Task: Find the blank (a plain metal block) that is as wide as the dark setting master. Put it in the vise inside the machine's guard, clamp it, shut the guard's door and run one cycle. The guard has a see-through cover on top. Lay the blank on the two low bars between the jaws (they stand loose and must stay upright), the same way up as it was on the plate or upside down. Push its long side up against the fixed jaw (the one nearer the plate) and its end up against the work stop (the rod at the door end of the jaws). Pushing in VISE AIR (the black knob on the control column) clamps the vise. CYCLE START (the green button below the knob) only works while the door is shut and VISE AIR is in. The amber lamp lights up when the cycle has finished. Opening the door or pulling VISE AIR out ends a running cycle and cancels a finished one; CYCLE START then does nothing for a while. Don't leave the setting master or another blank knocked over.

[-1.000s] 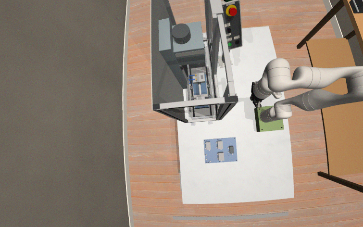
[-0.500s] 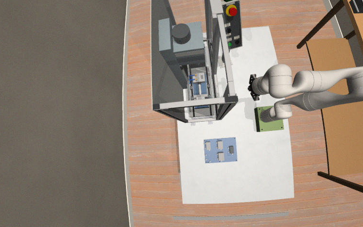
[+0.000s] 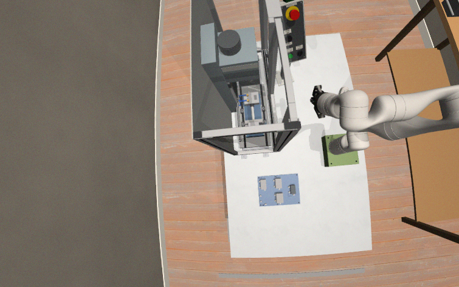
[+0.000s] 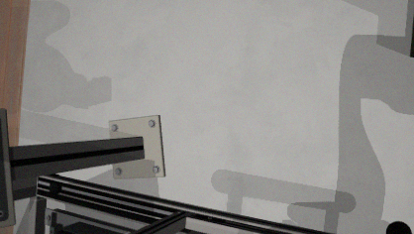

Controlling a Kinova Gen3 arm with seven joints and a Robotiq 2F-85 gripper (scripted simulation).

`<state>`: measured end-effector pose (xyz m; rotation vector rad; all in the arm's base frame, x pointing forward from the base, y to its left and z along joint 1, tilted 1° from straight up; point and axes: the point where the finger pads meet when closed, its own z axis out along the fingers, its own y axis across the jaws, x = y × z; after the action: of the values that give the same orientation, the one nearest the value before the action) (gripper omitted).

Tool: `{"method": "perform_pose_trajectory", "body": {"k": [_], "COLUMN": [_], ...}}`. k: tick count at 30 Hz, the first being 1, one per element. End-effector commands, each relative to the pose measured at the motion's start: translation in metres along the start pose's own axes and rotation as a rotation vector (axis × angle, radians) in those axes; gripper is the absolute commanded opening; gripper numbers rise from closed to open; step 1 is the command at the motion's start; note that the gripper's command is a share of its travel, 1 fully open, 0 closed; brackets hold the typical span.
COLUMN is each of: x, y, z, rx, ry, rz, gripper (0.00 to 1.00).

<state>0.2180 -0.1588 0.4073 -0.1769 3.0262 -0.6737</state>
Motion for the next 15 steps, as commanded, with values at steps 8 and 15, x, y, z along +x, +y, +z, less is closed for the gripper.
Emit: {"method": "perform_pose_trajectory", "body": {"k": [8, 15], "x": [0.000, -0.001], "y": [-0.028, -0.047], "z": [0.010, 0.017], "rx": [0.137, 0.228], "ry": [-0.014, -0.023], "rz": [-0.020, -0.034], "gripper": [0.10, 0.10]}}
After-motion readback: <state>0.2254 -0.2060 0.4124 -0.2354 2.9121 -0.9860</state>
